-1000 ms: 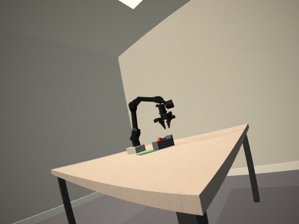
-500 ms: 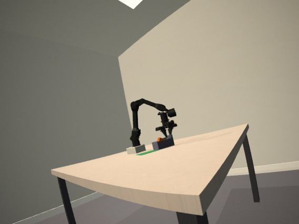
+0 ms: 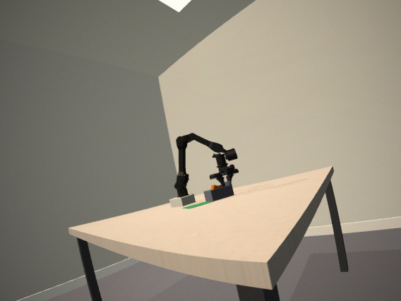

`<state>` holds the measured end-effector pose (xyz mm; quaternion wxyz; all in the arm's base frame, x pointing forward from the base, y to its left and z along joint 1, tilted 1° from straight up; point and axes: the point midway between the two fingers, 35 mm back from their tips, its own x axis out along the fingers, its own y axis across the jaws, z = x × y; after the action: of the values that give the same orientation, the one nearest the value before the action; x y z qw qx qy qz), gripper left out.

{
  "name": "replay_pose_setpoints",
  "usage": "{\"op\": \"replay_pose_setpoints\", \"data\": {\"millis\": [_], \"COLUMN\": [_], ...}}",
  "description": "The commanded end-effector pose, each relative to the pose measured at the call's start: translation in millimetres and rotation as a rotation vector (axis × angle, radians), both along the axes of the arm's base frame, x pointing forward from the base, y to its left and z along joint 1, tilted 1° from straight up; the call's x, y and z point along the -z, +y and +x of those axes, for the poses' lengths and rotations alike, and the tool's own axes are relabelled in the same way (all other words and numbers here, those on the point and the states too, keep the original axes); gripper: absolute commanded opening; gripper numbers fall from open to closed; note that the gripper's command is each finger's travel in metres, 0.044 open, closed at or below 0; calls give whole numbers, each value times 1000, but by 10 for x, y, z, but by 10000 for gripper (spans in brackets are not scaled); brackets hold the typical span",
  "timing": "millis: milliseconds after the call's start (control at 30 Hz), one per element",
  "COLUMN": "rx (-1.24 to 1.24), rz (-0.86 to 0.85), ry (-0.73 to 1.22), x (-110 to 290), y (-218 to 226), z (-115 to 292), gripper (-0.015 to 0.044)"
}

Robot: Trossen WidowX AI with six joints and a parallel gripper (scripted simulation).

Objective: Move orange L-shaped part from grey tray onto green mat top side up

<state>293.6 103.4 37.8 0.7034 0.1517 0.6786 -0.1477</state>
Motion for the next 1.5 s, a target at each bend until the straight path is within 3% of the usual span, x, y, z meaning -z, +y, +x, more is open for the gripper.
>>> {"op": "replay_pose_setpoints", "data": {"millis": [0,1033,1333,1467], "rx": [-6,-1,-6,-6], "rz": [-5,-1,-4,-4], "ry": [5,1,4,4], "x": [78,140,-1,-377], "y": [-12,7,97,69], "z": [-15,1,31,36], "gripper": [180,180,180,180]}}
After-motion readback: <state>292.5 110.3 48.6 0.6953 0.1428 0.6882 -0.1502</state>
